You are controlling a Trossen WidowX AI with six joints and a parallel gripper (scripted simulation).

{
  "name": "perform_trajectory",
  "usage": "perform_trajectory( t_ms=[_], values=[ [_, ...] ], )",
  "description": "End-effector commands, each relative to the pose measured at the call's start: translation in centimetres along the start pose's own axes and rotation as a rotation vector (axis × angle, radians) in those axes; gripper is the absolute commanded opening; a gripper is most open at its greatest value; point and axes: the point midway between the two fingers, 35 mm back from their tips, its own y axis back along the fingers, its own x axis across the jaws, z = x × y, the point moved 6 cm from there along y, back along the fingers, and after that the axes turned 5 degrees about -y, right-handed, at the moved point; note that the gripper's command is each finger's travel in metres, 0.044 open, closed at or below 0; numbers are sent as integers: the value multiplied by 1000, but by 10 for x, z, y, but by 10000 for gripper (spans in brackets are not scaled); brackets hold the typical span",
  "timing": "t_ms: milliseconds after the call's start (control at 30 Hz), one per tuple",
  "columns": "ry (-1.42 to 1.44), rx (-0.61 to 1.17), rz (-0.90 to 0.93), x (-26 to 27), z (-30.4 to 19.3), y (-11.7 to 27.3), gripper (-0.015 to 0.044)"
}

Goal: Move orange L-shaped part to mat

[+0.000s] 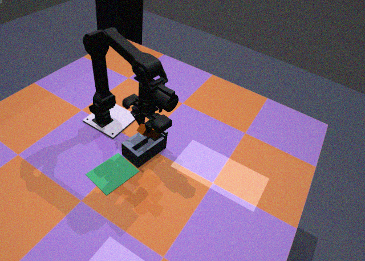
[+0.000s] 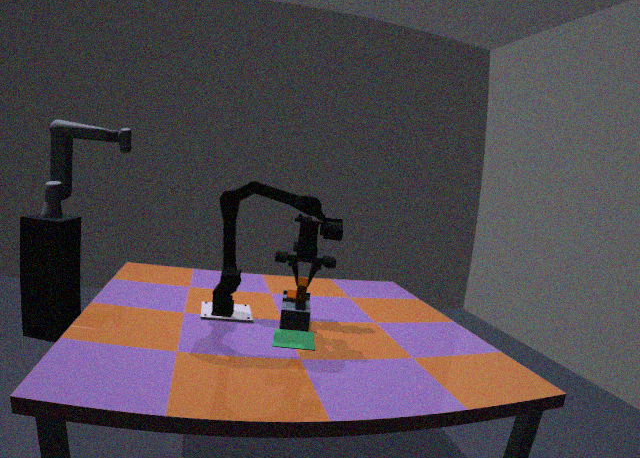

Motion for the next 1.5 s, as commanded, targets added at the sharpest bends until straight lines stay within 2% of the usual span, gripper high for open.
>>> perform_trajectory(
  t_ms=[0,700,1467],
  values=[
    [3,-7,-8,-1,1,8,0],
    [3,-7,-8,-1,-1,28,0],
    [3,0,-8,-2,-85,23,0]
  ],
)
